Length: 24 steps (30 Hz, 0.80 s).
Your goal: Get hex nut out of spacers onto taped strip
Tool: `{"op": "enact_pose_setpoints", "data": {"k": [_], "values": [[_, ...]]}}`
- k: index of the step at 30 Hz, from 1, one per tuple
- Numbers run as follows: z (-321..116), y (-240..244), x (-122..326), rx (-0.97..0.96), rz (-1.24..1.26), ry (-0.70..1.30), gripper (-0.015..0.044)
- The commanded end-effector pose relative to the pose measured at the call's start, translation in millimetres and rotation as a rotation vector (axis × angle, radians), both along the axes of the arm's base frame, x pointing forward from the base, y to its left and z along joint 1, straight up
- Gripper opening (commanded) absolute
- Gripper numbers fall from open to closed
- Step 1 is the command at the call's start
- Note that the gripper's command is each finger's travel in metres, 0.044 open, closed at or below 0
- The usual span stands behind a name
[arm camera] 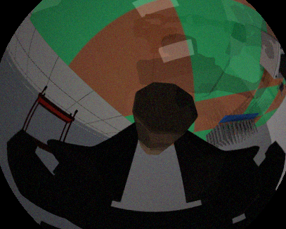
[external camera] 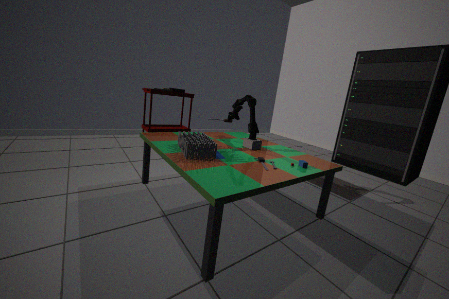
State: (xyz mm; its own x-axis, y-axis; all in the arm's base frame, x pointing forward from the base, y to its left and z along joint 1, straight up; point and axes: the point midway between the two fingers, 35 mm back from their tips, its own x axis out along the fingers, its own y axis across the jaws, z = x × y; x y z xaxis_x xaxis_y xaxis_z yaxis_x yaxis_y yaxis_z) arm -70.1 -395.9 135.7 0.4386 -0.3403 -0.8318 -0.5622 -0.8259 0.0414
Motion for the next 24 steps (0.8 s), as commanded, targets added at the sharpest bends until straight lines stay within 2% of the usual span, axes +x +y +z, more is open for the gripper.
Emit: {"op": "enact_pose_setpoints", "data": {"k": [1,24], "values": [[3.6,-2.2,-0.5,-0.004,-0.016,-0.015,0.0],[-23.4,-8.5,-3.0,-0.004,-0.016,-0.015,0.0]]}}
